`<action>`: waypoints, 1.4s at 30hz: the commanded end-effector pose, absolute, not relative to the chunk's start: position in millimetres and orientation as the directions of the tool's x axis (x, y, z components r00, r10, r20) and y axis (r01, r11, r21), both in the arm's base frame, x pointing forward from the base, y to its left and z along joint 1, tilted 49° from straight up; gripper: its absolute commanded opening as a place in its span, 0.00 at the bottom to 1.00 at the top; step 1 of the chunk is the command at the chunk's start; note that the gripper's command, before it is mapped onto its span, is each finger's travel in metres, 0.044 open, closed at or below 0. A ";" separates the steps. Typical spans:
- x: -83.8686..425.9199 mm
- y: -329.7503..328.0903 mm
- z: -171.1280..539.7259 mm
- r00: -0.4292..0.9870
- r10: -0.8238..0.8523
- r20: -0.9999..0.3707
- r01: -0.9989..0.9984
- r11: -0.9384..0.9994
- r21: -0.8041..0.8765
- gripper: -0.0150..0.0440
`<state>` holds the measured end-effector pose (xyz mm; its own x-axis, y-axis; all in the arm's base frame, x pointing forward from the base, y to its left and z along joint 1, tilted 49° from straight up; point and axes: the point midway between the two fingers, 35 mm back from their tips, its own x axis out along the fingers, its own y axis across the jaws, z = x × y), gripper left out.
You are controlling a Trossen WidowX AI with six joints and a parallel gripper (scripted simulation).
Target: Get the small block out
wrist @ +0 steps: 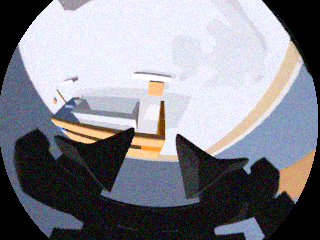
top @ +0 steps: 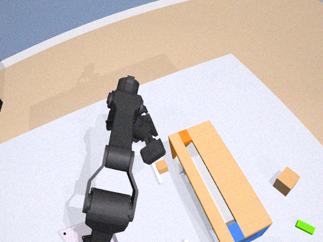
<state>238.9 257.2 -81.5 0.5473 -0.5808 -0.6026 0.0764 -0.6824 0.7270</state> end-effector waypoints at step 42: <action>256.9 161.8 -157.7 0.536 -0.605 -0.589 0.073 -0.661 0.746 0.74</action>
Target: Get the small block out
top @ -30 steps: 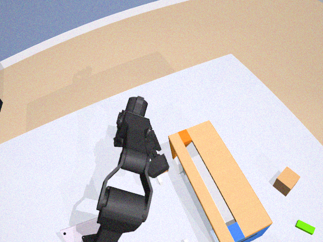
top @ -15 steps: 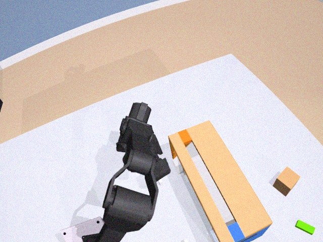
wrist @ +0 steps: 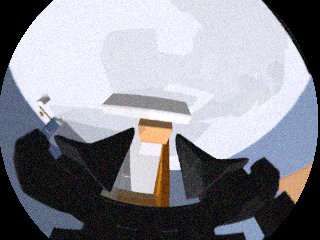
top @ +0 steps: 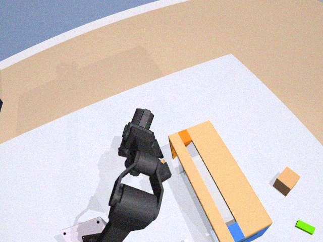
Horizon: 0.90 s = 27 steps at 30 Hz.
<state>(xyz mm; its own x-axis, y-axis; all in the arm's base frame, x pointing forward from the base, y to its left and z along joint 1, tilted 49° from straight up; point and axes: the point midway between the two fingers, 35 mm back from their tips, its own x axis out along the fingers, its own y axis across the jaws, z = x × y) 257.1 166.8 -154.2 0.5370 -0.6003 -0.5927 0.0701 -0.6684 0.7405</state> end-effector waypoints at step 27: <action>247.7 205.4 -118.5 0.534 -0.604 -0.591 0.072 -0.665 0.744 0.25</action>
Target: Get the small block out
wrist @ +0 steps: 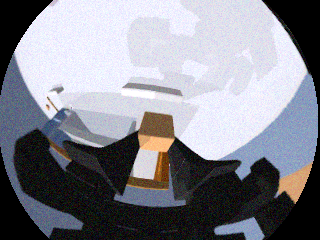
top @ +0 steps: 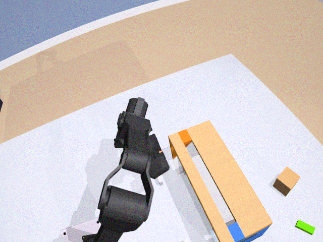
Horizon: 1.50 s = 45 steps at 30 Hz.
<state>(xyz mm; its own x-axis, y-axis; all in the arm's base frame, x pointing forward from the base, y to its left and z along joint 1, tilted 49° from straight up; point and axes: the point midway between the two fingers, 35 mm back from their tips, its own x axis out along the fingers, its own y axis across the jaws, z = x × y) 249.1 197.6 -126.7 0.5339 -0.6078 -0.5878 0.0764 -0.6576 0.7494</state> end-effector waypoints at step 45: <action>184.6 227.9 -7.5 0.508 -0.405 -0.760 0.597 -0.470 0.650 0.25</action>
